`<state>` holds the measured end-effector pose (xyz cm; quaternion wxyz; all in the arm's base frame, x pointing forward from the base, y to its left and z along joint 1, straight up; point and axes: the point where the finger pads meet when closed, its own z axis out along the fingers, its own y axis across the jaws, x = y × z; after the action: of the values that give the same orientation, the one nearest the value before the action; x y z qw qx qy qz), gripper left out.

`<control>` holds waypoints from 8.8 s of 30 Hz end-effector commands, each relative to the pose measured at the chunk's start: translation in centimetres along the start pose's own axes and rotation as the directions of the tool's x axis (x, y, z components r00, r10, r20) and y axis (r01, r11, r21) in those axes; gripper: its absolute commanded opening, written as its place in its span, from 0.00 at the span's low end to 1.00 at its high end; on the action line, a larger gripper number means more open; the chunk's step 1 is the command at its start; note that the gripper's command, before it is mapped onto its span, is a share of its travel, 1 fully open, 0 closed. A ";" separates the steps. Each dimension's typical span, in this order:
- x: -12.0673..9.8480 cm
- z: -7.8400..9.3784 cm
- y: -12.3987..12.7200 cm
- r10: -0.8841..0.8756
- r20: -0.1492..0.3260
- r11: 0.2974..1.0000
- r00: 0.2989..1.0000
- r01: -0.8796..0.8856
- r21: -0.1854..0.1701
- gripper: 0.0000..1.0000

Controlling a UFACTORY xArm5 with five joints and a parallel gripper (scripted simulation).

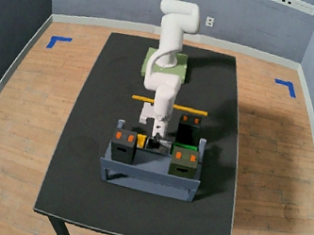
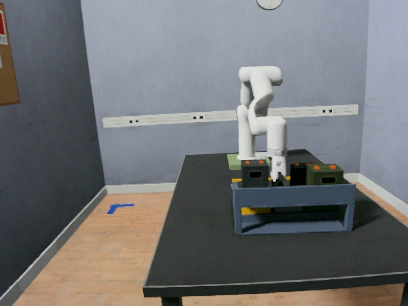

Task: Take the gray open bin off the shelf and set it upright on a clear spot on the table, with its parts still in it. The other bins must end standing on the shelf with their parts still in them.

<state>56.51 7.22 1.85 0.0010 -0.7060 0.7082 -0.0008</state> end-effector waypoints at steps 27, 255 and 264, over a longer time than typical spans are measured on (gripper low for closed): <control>0.0 0.0 -0.2 0.000 0.001 1.000 1.000 0.000 0.005 0.00; 0.0 -2.4 14.3 0.000 -0.003 1.000 1.000 0.000 0.005 0.00; 0.0 -2.4 14.7 0.000 -0.003 1.000 1.000 0.000 0.005 0.00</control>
<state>41.73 7.27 4.08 0.0010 -0.7060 0.7082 -0.0007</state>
